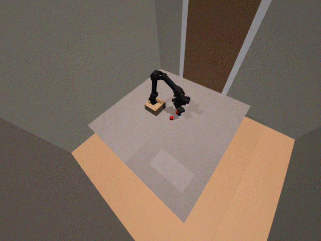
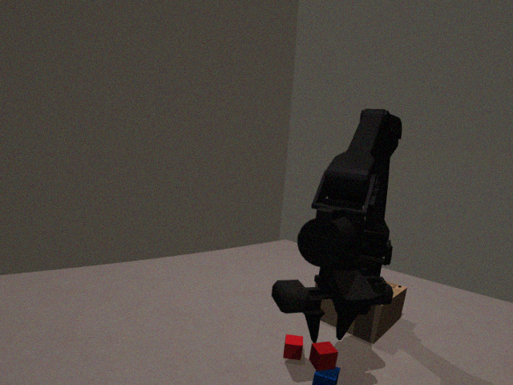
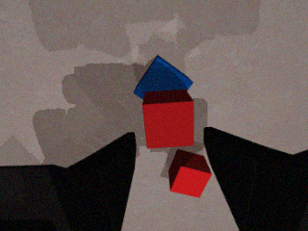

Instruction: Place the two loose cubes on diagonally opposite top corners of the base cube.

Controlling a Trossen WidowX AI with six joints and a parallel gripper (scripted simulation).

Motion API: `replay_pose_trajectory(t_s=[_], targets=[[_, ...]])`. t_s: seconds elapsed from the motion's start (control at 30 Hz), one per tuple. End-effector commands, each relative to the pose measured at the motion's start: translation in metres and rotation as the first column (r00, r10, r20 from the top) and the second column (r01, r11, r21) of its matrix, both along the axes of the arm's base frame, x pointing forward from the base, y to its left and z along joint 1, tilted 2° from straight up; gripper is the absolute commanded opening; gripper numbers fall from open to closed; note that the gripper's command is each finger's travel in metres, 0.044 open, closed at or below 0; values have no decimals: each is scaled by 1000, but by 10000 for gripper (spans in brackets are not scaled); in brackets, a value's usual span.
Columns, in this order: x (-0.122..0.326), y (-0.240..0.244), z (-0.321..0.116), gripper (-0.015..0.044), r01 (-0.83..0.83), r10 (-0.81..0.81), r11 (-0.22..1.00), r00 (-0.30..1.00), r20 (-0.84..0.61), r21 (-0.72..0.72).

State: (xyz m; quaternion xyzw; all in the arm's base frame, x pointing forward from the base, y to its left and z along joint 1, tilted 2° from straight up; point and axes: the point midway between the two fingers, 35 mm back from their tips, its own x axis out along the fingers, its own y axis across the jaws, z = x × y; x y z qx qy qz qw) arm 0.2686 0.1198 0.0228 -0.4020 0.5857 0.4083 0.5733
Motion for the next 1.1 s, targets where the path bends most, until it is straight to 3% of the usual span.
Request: replay_pose_trajectory(t_s=[0.0,0.07,0.37,0.5,0.7,1.07], targets=[[0,-1,1,231,6,-6,1000,1000,0,0],[1,-13,7,265,55,-55,999,999,1,-1],[-6,-81,44,265,353,-353,935,935,8,-6],[-6,-82,38,265,359,-359,933,933,8,-6],[-7,-83,-16,265,359,-359,933,933,8,-6],[-8,-83,-35,265,359,-359,933,933,8,-6]])
